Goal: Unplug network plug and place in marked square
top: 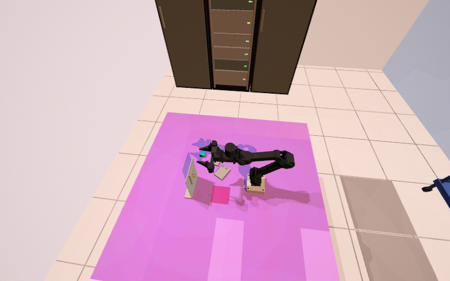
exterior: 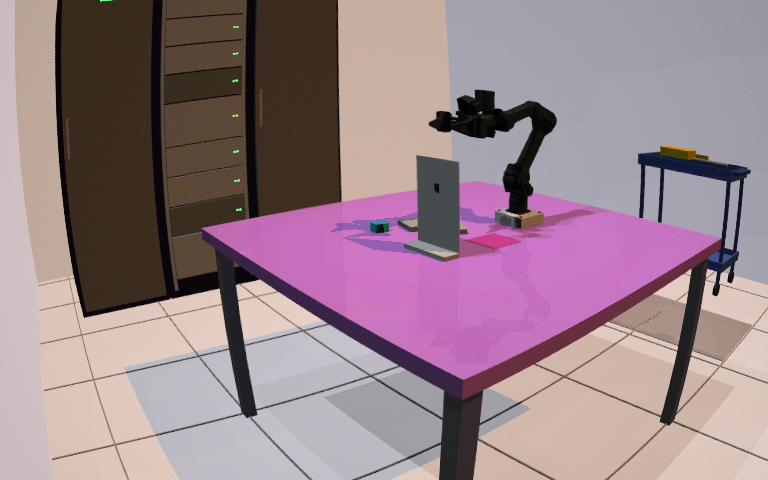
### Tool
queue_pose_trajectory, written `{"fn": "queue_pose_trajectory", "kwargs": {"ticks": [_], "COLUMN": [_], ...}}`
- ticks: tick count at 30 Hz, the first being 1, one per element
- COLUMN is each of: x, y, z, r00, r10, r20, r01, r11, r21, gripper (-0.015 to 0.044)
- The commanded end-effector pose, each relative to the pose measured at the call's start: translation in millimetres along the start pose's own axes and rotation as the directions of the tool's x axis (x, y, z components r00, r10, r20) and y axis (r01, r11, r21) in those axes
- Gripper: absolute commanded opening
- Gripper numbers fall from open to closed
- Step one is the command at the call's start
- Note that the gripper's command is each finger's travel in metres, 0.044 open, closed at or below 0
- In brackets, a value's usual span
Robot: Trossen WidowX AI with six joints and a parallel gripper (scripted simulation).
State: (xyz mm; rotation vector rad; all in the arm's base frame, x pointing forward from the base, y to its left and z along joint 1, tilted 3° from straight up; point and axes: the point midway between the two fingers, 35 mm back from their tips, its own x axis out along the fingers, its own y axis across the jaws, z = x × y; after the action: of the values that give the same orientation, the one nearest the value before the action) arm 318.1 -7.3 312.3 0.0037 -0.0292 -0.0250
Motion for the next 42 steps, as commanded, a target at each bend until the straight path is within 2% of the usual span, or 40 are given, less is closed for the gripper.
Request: {"fn": "queue_pose_trajectory", "kwargs": {"ticks": [1,9,10,25,42], "x": [0,10,11,1,-47], "y": [0,16,19,53,72], "z": [-1,-29,-32,-89,-145], "r00": [1.0,0.999,0.999,0.989,0.969], "r10": [-0.001,-0.047,-0.053,-0.145,-0.249], "r20": [0.0,0.004,0.004,0.005,-0.003], "r01": [0.001,0.046,0.052,0.112,0.075], "r11": [1.0,0.972,0.964,0.738,0.3], "r21": [-0.005,-0.231,-0.261,-0.666,-0.951], "gripper": [0.0374,0.0164,0.0156,0.0156,0.0156]}}
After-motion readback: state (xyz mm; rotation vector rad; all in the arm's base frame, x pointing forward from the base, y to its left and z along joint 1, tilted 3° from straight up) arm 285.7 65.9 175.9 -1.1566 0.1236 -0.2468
